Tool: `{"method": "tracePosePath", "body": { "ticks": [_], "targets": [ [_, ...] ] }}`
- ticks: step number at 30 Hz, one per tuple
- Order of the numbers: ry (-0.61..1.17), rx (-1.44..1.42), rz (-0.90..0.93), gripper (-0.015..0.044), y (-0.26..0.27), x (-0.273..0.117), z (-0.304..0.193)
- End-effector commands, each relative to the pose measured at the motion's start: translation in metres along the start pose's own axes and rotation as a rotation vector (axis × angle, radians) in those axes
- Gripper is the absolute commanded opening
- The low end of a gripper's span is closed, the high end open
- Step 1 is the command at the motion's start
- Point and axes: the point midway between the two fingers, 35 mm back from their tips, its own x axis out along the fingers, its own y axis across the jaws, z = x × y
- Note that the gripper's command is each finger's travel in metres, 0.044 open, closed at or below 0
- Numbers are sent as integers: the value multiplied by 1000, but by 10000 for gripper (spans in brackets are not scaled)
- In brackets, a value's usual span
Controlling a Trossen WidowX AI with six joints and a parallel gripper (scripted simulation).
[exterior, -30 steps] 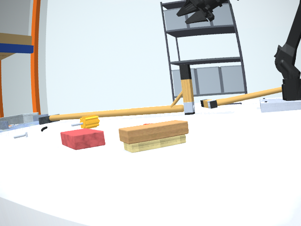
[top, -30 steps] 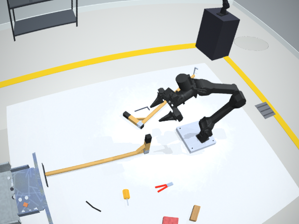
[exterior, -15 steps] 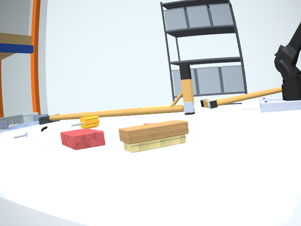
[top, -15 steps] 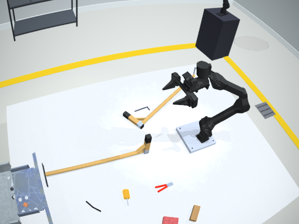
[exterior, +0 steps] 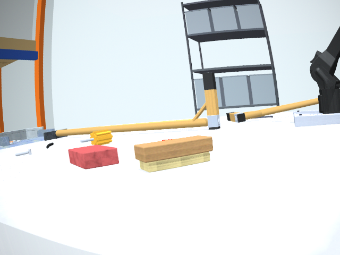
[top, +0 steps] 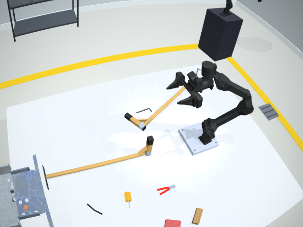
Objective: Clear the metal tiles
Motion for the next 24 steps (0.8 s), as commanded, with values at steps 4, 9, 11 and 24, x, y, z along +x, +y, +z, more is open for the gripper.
{"method": "tracePosePath", "body": {
  "ticks": [4, 9, 11, 24],
  "targets": [
    [-5, 2, 3, 440, 1, -1, 2],
    [-5, 2, 3, 440, 1, -1, 2],
    [-5, 2, 3, 440, 1, -1, 2],
    [80, 27, -6, 440, -6, 21, -24]
  ]
}}
